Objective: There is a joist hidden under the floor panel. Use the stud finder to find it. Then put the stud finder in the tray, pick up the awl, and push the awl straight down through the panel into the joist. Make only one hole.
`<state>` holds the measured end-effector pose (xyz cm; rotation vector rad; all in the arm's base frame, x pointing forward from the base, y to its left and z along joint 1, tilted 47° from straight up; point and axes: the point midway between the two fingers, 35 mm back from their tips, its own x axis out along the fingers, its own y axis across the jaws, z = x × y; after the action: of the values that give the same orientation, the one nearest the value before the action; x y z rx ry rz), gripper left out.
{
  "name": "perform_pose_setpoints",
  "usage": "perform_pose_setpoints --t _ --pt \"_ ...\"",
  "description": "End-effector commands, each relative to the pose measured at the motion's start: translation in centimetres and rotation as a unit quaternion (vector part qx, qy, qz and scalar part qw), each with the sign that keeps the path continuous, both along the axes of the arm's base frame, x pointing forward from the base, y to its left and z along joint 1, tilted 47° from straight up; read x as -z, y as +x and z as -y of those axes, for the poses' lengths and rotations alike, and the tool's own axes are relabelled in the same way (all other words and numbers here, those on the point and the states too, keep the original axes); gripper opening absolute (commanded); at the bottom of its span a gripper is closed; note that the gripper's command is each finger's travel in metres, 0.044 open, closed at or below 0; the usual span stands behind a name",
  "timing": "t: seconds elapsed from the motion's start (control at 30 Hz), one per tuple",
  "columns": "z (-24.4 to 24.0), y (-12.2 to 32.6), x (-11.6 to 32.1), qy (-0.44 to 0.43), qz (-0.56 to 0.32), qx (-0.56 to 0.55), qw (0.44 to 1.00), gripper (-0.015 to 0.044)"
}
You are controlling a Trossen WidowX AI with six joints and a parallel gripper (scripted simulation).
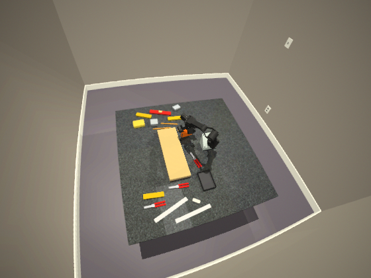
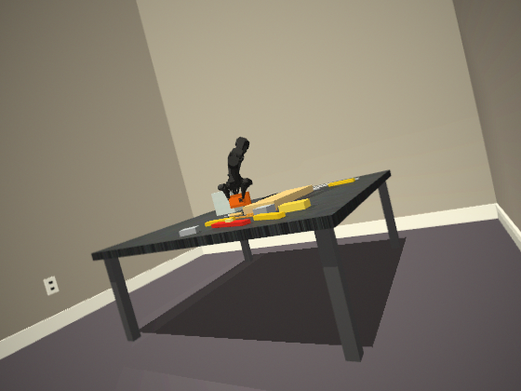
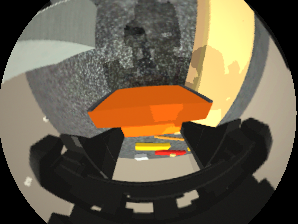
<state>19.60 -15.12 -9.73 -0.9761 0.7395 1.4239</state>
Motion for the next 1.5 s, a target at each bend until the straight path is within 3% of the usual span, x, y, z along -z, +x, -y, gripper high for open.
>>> perform_pose_setpoints --t 0.0,1.47 --pt "0.12 0.04 -0.13 -0.014 0.001 0.003 1.000 0.0000" --pt "-0.49 -0.02 -0.30 -0.121 0.011 0.015 0.992 0.0000"
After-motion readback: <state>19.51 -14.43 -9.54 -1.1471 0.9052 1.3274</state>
